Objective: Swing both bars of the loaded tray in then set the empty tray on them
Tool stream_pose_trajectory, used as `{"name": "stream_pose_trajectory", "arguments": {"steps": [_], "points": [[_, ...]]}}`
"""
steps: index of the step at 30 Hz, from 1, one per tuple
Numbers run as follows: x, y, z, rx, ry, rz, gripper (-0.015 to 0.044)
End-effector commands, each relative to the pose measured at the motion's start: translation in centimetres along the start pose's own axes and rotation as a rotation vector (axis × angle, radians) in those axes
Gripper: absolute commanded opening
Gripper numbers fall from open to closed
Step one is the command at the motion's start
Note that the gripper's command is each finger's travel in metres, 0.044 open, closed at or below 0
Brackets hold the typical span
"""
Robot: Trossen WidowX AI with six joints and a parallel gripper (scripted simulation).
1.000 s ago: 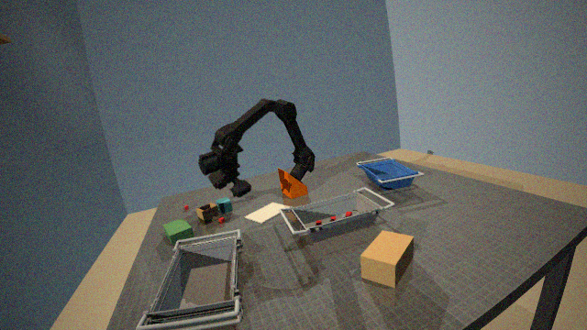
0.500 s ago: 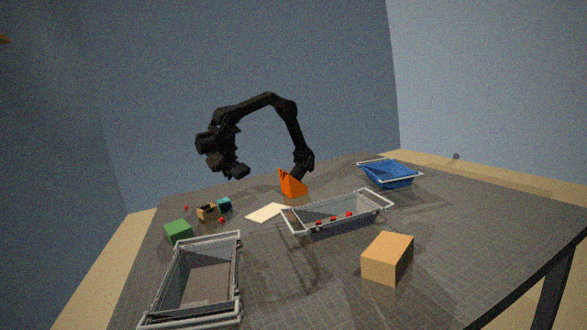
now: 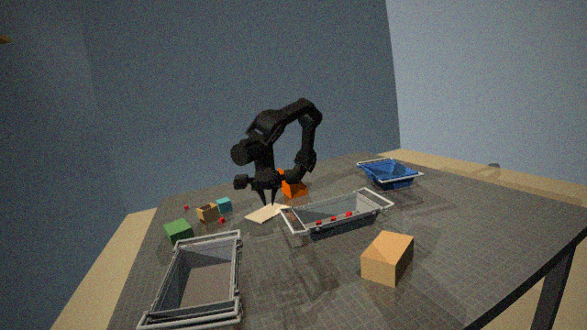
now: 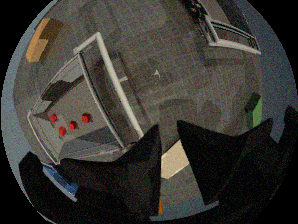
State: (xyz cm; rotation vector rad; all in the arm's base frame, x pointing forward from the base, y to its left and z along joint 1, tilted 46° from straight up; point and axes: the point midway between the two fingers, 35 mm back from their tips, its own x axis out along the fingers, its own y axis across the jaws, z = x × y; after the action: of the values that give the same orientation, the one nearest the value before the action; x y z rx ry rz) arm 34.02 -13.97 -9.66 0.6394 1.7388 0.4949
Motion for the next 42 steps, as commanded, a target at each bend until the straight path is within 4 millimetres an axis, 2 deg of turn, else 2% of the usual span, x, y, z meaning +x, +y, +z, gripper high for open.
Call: {"name": "stream_pose_trajectory", "arguments": {"steps": [1, 10, 27, 30, 35, 42], "points": [[0.2, 4.0, 2.9, -0.161, -0.067, 0.065, 0.0082], [0.6, 4.2, 3.1, -0.171, -0.071, 0.069, 0.0082], [6.2, 4.7, 3.4, -0.172, -0.071, 0.071, 0.0082], [6.1, 4.8, 3.4, -0.172, -0.071, 0.071, 0.0082], [3.8, 5.8, 3.1, -0.171, -0.071, 0.071, 0.0082], [2.7, 7.6, 2.7, -0.171, -0.07, 0.072, 0.0082]]}}
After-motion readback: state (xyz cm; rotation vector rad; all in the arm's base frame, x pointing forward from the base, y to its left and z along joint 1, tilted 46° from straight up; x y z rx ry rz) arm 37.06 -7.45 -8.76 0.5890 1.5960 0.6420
